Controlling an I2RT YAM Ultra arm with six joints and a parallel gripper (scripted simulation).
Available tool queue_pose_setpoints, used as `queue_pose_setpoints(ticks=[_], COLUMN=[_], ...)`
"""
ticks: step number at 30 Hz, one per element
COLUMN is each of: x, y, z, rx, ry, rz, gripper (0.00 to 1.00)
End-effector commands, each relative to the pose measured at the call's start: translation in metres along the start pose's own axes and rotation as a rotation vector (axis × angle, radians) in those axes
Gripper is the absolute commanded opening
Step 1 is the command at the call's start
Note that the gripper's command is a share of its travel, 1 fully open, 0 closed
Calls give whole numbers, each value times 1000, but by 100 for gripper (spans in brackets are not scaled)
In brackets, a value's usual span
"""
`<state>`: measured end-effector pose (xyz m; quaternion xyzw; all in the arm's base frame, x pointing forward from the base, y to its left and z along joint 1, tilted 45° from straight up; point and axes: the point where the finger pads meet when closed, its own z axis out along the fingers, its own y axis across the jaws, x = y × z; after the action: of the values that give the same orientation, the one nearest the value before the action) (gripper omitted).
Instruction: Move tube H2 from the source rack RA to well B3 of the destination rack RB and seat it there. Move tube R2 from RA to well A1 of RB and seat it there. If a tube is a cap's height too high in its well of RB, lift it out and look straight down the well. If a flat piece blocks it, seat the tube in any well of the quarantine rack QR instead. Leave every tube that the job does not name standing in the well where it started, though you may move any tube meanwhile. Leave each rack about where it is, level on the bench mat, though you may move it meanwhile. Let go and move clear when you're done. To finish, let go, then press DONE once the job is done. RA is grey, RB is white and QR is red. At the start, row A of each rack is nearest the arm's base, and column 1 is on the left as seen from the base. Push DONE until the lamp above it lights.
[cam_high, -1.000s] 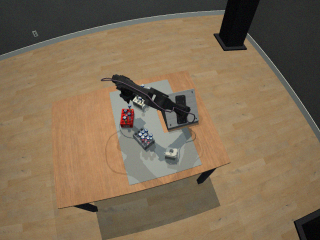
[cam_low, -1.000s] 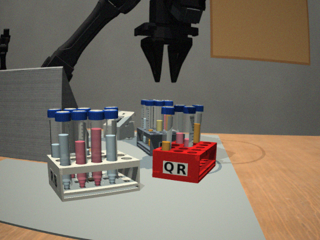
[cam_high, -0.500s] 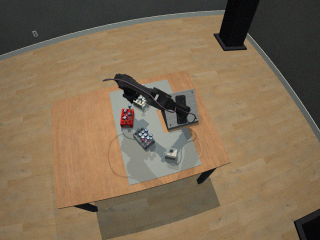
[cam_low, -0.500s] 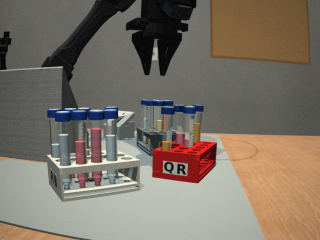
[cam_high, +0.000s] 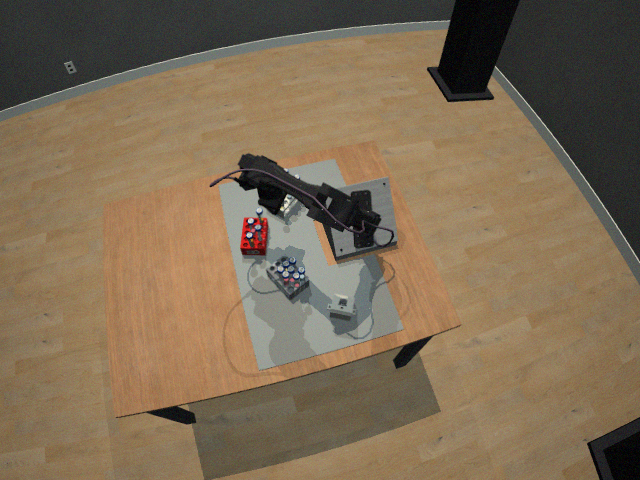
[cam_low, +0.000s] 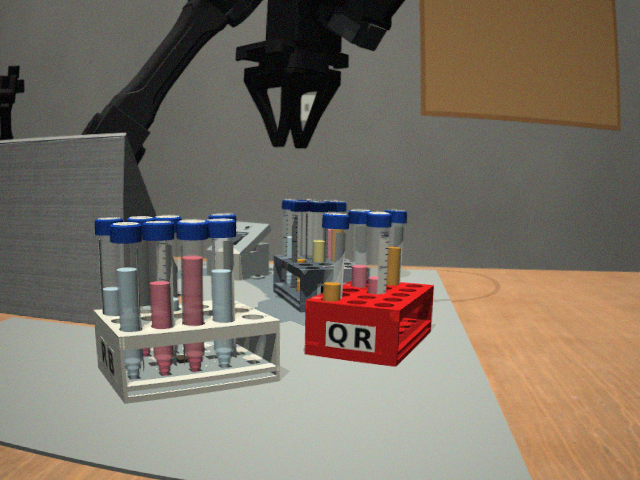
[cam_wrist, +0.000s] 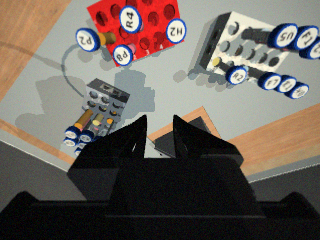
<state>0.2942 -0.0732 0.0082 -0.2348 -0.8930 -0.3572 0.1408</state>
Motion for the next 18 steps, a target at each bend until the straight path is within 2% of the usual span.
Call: queue_pose_setpoints(ticks=[1,7,9,18], x=[-11,-8,-8,-8], y=[-1,1,1,1], z=[-7,-6,-6,-4], rx=[-6,-7,-7,-5], ry=[-41,-26,-26,-22], rz=[-190,-382,-382,-681], gripper=[30,30,30,30])
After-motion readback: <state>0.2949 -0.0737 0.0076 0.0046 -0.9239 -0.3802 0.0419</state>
